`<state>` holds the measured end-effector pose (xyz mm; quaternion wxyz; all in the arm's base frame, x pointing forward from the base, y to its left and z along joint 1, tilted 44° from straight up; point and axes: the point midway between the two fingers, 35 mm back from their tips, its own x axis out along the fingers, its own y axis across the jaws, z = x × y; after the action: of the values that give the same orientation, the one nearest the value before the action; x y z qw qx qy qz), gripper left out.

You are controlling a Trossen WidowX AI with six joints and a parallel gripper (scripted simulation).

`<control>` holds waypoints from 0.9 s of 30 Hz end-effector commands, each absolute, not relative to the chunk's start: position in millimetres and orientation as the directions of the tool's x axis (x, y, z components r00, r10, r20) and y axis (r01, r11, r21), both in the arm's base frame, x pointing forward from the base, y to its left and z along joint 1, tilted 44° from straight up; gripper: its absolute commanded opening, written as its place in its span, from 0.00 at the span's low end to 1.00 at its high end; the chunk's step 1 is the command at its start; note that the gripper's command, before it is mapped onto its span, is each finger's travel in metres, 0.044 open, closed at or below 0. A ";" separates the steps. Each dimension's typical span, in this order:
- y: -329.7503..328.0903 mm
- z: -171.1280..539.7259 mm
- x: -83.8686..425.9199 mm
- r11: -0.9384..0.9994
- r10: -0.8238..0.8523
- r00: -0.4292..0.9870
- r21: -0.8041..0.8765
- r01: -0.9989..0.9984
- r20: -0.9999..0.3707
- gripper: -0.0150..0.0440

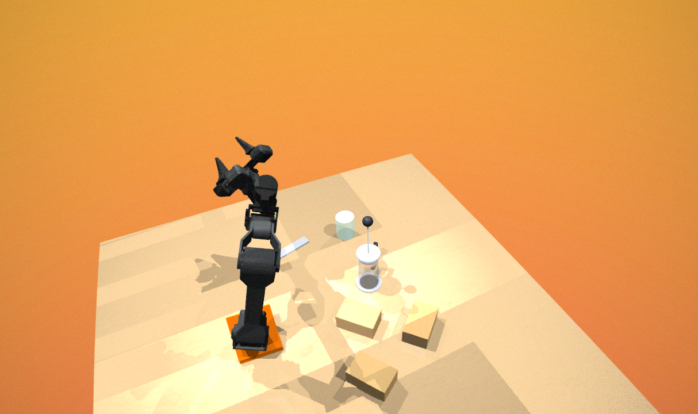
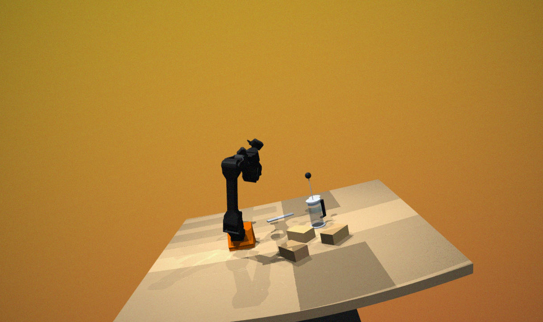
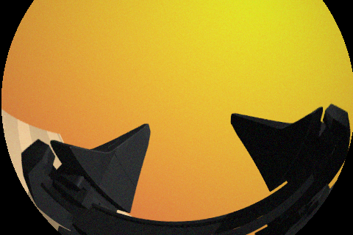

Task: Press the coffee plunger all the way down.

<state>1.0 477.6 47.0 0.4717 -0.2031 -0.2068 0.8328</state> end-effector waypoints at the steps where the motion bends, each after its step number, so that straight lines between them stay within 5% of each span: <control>1: 478.6 47.0 2.8 -0.465 0.874 -0.464 -0.531 -0.708 -0.147 0.98; 13: 493.4 53.1 124.3 -0.026 0.886 0.132 -0.331 -0.943 -0.444 1.00; 27: 375.3 118.4 250.4 0.602 0.260 0.763 -0.518 -0.607 -0.591 1.00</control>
<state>233.8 403.6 95.2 0.8434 -0.3597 0.2233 0.3309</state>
